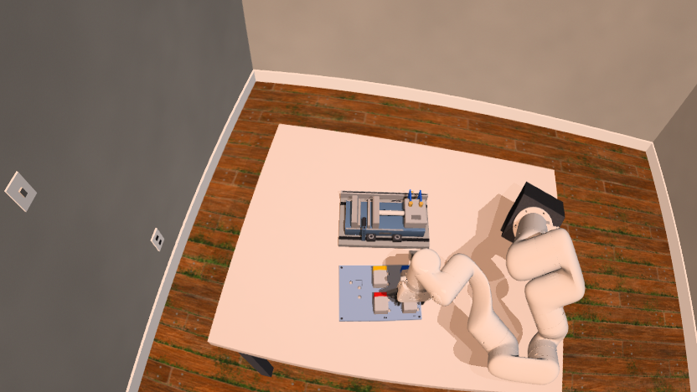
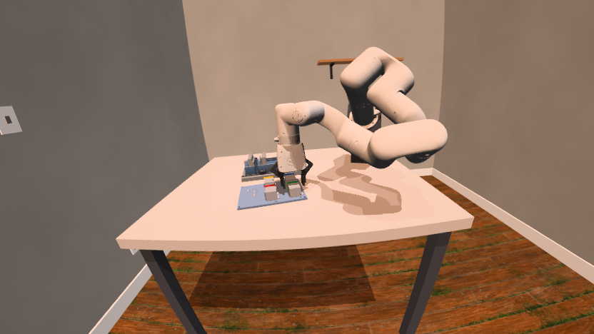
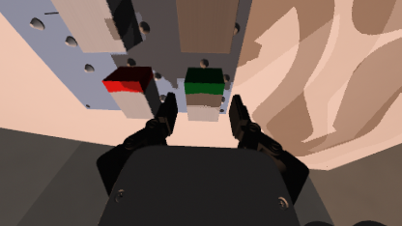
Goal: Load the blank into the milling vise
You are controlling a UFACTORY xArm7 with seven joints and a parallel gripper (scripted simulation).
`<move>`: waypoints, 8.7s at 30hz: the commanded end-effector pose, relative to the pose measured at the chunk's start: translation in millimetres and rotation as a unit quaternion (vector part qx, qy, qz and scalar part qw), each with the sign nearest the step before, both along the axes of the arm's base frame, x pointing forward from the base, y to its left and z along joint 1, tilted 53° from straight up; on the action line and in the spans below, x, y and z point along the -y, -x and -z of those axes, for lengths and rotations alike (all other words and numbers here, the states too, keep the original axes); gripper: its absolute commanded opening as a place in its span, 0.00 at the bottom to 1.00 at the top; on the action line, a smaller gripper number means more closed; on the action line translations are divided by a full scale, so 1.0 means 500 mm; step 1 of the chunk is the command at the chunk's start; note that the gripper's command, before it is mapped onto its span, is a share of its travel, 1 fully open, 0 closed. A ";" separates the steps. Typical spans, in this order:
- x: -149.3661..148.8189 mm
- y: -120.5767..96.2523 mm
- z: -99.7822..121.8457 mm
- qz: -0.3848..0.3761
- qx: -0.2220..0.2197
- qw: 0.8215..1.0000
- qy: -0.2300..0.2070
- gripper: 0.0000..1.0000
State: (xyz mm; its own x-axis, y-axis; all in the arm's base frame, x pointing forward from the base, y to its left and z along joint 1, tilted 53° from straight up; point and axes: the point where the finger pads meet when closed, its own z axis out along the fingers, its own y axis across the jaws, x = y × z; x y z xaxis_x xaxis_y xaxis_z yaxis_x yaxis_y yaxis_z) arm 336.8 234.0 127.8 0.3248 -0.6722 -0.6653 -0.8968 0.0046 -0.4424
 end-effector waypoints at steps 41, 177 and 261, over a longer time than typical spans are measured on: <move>0.013 0.005 -0.011 0.001 0.001 1.000 0.000 0.76; -0.008 -0.003 0.006 0.001 0.001 1.000 0.000 0.00; 0.188 0.077 -0.153 0.001 0.001 1.000 0.000 0.00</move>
